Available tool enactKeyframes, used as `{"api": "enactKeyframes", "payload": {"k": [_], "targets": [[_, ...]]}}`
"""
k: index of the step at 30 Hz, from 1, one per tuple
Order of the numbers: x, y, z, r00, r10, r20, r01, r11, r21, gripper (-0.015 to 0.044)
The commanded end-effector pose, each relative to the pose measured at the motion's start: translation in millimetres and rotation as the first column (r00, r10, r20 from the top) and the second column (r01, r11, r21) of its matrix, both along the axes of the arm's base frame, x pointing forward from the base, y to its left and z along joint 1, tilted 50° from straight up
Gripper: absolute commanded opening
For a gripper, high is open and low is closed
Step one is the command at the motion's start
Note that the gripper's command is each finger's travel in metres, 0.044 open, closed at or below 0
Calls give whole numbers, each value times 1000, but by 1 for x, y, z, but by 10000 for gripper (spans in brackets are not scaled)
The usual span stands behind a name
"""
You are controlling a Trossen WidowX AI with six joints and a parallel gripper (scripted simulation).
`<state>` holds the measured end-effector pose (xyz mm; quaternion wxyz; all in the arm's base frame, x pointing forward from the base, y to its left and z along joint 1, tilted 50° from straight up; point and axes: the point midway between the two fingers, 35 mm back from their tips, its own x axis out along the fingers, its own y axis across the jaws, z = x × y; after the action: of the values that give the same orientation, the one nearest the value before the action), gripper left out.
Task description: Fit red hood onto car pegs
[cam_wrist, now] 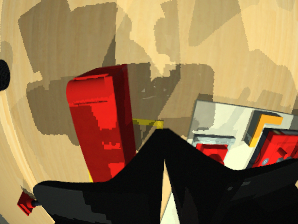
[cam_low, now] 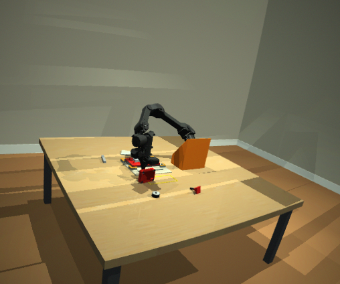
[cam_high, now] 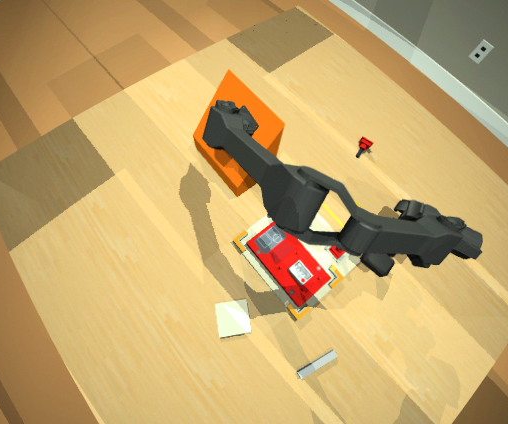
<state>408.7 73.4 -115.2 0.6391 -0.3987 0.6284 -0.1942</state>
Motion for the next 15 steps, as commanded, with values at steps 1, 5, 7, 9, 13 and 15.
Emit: {"api": "enactKeyframes", "payload": {"k": [1, 5, 7, 9, 13, 15], "targets": [[0, 3, -3, 1000, -4, 5, 4, 1000, 2, 0], [0, 5, -5, 1000, -4, 5, 4, 1000, 3, 0], [0, 6, -7, 1000, -4, 5, 4, 1000, 3, 0], [-1, 8, -8, 1000, -4, 5, 4, 1000, 3, 0], [-2, 10, -11, 1000, -4, 5, 4, 1000, 3, 0], [-2, 11, -12, 1000, -4, 5, 4, 1000, 3, 0]]}}
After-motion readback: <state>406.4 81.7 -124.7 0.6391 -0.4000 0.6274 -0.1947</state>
